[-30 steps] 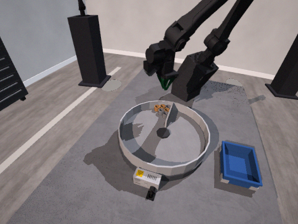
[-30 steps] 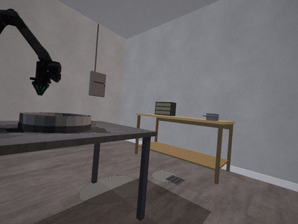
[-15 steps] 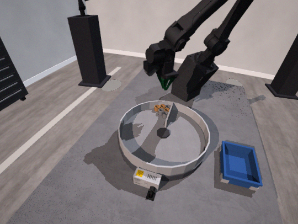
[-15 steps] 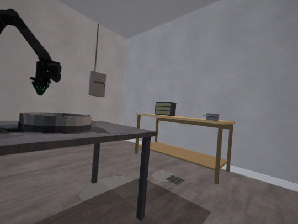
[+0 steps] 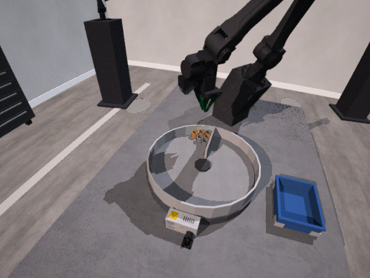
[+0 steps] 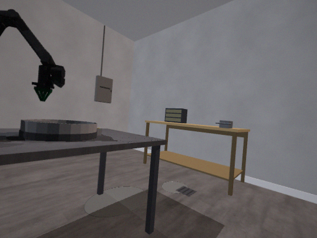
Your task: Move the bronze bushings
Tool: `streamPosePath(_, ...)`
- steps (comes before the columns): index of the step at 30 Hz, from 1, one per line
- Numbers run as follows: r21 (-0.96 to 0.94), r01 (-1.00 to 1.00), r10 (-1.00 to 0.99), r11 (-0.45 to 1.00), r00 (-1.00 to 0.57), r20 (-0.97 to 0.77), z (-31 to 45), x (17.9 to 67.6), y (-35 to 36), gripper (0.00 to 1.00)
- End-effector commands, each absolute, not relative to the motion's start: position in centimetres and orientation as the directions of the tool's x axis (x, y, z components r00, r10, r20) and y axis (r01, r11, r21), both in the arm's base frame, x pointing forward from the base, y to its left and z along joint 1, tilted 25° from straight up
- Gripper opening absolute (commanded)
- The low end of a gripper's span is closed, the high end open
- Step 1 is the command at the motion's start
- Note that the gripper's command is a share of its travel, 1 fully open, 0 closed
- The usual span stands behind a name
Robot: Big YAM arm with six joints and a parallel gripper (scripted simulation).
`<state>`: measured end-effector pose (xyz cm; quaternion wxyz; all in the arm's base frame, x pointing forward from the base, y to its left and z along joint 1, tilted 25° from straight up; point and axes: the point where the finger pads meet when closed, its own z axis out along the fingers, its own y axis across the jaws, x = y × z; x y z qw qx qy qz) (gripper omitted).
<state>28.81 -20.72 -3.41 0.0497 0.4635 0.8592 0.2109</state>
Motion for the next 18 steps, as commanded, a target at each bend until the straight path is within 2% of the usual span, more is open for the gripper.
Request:
streamPosePath(1, 0.415, 0.754, 0.813, 0.509, -0.580, 0.057, -1.96, 30.16, -21.93, 0.16)
streamPosePath(17, 0.415, 0.754, 0.813, 0.509, -0.580, 0.057, -1.96, 30.16, -21.93, 0.16)
streamPosePath(18, 0.415, 0.755, 0.813, 0.508, -0.579, 0.057, -1.98, 30.16, -21.92, 0.12)
